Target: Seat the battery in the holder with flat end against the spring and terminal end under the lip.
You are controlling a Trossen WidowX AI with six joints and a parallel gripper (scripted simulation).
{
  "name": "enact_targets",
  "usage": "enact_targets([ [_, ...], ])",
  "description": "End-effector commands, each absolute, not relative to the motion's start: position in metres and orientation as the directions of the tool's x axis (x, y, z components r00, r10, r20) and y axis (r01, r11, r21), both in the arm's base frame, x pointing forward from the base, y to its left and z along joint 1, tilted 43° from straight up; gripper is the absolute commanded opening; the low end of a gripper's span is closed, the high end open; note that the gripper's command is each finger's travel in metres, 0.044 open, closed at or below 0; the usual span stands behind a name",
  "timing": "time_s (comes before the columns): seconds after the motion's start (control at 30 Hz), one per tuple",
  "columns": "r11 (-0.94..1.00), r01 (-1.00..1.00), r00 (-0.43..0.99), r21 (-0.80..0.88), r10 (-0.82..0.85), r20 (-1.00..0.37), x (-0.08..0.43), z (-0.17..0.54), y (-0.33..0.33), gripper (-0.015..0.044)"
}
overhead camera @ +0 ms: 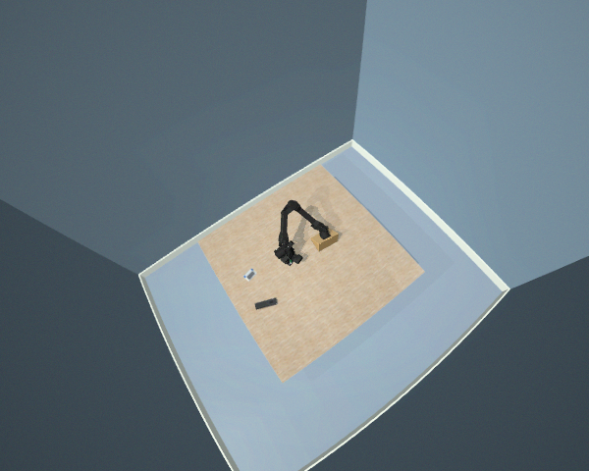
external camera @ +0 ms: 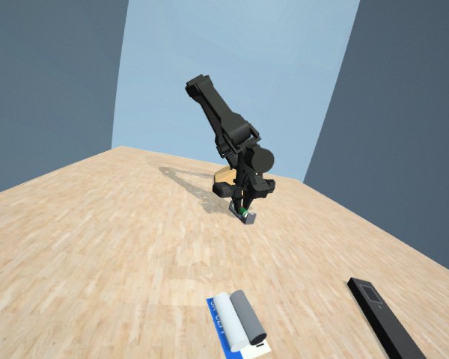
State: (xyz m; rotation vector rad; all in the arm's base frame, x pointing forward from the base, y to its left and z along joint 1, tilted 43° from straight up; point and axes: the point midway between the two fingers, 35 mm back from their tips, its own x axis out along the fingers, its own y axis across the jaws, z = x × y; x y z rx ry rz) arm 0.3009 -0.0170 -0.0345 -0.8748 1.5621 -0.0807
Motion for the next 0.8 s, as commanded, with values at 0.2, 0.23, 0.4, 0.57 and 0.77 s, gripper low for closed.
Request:
enact_targets([
  [0.2,0.706,-0.475,0.049,-0.526,-0.575,-0.817,0.303,-0.035,-0.017,0.0078],
  [0.23,0.706,-0.474,0.049,-0.526,-0.575,-0.817,0.304,-0.035,-0.017,0.0078],
  [0.4,0.707,-0.474,0.047,-0.524,-0.574,-0.817,0.307,-0.036,-0.016,0.0078],
  [0.57,0.709,-0.474,0.045,-0.523,-0.573,-0.818,0.311,-0.037,-0.014,0.0078],
  [0.77,0.710,-0.474,0.044,-0.521,-0.572,-0.819,0.314,-0.038,-0.013,0.0078],
])
